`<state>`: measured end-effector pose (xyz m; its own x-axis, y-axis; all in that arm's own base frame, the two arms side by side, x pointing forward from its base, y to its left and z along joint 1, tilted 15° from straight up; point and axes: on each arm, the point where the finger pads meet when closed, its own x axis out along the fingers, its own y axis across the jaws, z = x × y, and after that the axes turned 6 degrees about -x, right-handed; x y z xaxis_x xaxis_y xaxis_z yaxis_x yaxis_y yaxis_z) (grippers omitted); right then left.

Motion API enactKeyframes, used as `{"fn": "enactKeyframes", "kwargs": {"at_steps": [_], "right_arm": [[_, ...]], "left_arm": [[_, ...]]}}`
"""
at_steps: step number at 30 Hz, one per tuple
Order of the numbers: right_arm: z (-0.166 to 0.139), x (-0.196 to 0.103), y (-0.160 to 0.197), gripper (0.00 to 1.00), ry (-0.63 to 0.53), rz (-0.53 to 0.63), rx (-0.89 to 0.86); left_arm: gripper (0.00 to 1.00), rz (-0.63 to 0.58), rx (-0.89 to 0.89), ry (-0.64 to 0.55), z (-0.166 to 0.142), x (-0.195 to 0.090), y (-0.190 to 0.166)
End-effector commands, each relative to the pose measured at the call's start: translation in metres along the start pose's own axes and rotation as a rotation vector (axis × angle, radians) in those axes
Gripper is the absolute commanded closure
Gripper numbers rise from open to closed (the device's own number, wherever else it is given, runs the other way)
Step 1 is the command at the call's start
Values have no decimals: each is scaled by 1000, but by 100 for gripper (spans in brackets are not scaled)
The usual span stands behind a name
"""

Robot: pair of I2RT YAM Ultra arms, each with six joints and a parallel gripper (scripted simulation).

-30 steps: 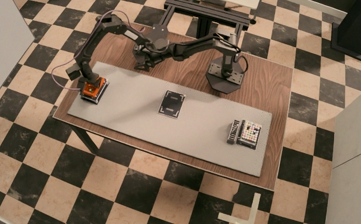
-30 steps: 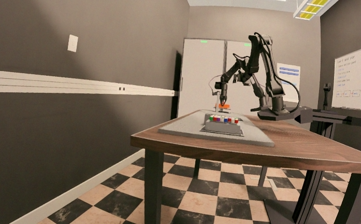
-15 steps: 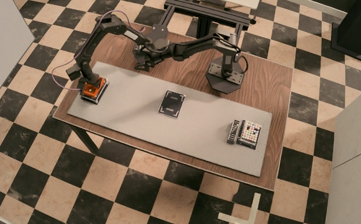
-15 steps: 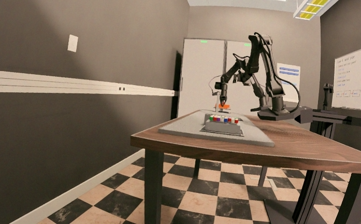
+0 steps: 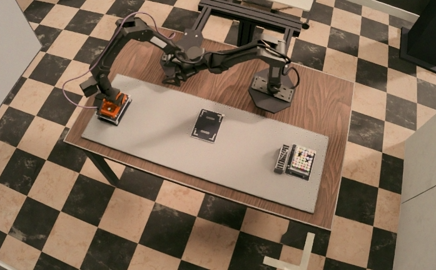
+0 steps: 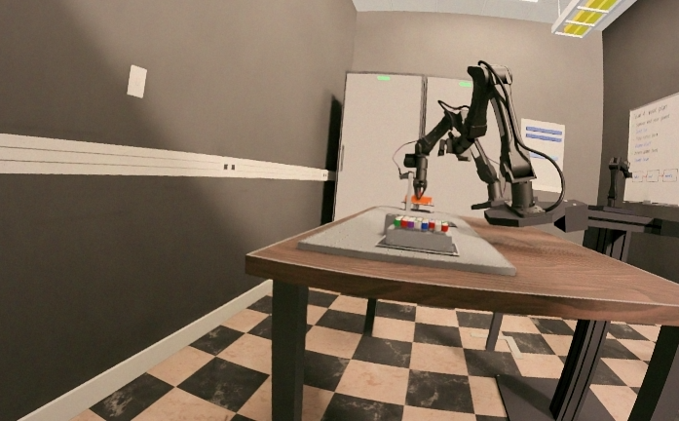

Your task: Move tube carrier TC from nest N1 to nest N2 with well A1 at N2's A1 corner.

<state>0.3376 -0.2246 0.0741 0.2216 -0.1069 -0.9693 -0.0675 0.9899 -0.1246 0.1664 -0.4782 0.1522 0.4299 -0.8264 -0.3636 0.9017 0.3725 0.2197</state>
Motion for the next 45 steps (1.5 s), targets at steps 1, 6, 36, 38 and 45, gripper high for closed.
{"fn": "enactKeyframes", "kwargs": {"at_steps": [1, 6, 36, 38, 45], "right_arm": [[14, -24, -5, 0, -54, -43, -6], [11, -38, -4, 0, -52, -33, -5], [9, -75, -2, 0, -186, -36, 264], [3, -81, 4, 0, -228, -42, 344], [-10, -91, 17, 0, -305, -59, 494]], "left_arm": [[0, -2, -4, -38, 16, -1, 0], [0, -2, -4, -38, 16, -1, 0], [0, -2, -4, -38, 16, -1, 0], [0, -2, -4, -38, 16, -1, 0], [0, -2, -4, -38, 16, -1, 0]]}}
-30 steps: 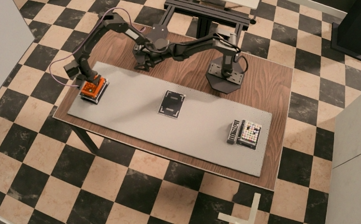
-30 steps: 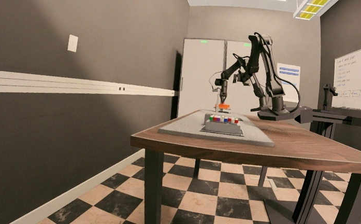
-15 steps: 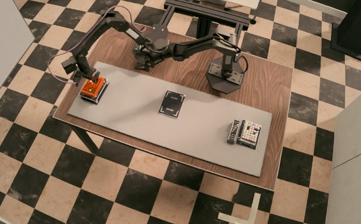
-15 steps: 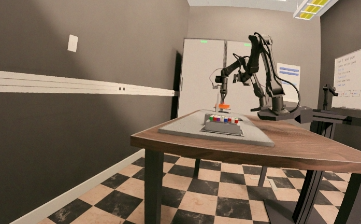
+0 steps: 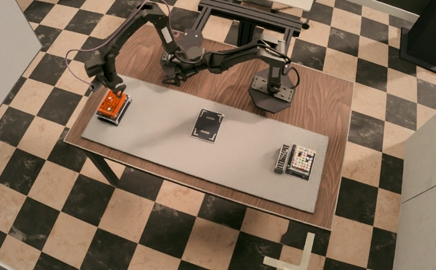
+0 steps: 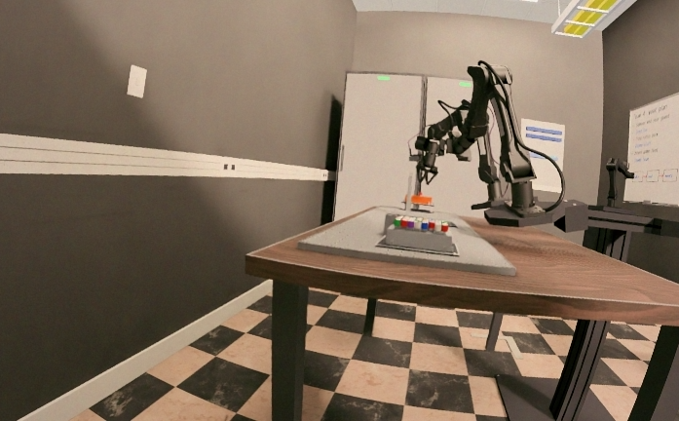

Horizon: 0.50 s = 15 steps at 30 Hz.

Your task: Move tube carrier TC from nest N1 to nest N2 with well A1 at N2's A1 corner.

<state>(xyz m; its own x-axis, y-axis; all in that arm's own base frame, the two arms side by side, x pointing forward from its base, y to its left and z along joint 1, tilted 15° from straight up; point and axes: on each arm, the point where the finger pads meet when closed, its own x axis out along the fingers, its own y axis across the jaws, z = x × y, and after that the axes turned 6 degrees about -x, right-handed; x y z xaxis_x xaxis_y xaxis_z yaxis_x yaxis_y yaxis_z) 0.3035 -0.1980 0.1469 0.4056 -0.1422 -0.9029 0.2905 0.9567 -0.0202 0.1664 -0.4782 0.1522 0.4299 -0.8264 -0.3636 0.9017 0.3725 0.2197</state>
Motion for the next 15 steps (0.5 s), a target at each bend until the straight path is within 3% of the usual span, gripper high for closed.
{"fn": "enactKeyframes", "kwargs": {"at_steps": [1, 7, 15], "right_arm": [[5, -11, 0, 0, -121, -41, 139], [-9, -20, 8, 0, -174, -48, 231], [-18, -22, 14, 0, -165, -37, 221]], "left_arm": [[0, -2, -4, -38, 16, -1, 0], [0, -2, -4, -38, 16, -1, 0], [0, -2, -4, -38, 16, -1, 0]]}}
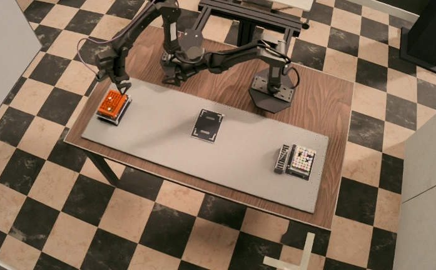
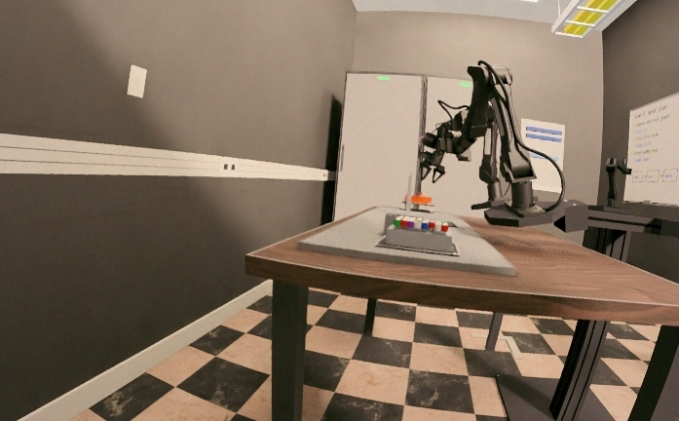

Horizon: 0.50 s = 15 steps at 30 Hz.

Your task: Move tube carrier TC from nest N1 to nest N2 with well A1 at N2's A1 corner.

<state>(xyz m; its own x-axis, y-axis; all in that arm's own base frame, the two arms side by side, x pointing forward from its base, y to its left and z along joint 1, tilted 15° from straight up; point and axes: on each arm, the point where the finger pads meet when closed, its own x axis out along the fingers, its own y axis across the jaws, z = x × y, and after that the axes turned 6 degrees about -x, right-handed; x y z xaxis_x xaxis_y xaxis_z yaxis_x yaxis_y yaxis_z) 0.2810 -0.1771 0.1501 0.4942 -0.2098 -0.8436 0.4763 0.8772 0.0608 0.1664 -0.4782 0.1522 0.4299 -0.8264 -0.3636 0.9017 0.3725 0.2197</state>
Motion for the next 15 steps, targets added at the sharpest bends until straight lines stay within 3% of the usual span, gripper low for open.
{"fn": "enactKeyframes", "kwargs": {"at_steps": [1, 15], "right_arm": [[7, -6, 2, 0, -43, -6, 4], [9, -6, 0, 0, -44, -9, 9]], "left_arm": [[0, -2, -4, -38, 16, -1, 0], [0, -2, -4, -38, 16, -1, 0]]}}
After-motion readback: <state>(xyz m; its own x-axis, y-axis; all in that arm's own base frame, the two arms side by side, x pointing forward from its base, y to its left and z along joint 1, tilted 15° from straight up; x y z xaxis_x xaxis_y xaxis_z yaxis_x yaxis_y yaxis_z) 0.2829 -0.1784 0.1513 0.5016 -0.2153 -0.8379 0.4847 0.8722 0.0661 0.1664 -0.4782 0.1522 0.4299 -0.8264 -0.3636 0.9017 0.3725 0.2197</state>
